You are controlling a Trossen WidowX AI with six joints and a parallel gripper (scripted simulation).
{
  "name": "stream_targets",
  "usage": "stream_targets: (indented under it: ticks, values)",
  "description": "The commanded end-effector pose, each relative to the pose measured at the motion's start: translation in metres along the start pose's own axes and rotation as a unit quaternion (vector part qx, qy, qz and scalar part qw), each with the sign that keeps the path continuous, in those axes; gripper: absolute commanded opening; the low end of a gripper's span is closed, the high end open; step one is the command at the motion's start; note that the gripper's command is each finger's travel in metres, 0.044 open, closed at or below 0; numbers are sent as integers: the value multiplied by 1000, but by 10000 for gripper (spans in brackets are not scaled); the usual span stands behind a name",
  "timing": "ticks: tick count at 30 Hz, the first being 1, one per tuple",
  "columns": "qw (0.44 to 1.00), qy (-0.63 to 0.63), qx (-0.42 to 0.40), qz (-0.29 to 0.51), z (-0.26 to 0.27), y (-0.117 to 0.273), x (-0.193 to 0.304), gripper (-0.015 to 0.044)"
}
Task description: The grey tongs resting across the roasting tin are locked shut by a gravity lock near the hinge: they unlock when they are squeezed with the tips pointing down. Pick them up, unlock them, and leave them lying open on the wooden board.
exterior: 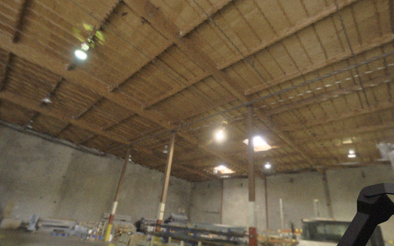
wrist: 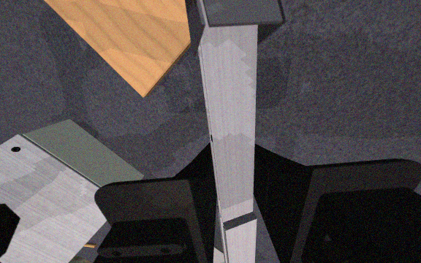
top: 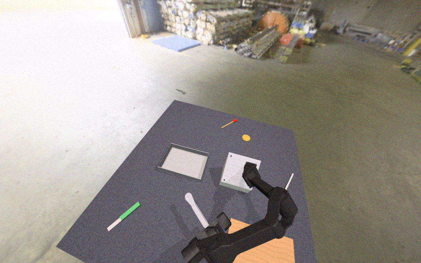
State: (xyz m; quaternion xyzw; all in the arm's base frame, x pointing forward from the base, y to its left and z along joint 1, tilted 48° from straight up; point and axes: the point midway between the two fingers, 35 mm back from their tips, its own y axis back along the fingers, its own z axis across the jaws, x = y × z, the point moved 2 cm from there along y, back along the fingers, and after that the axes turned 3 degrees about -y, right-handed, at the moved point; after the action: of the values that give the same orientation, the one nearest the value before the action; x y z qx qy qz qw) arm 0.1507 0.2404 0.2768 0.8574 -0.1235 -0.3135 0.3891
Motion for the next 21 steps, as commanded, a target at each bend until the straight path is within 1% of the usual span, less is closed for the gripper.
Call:
stream_targets:
  ticks: [1, 21]
  values:
    - [1000, 14, -7, 9, 4, -4, -13, -150]
    - [995, 85, -37, 36, 31, -22, -74, -150]
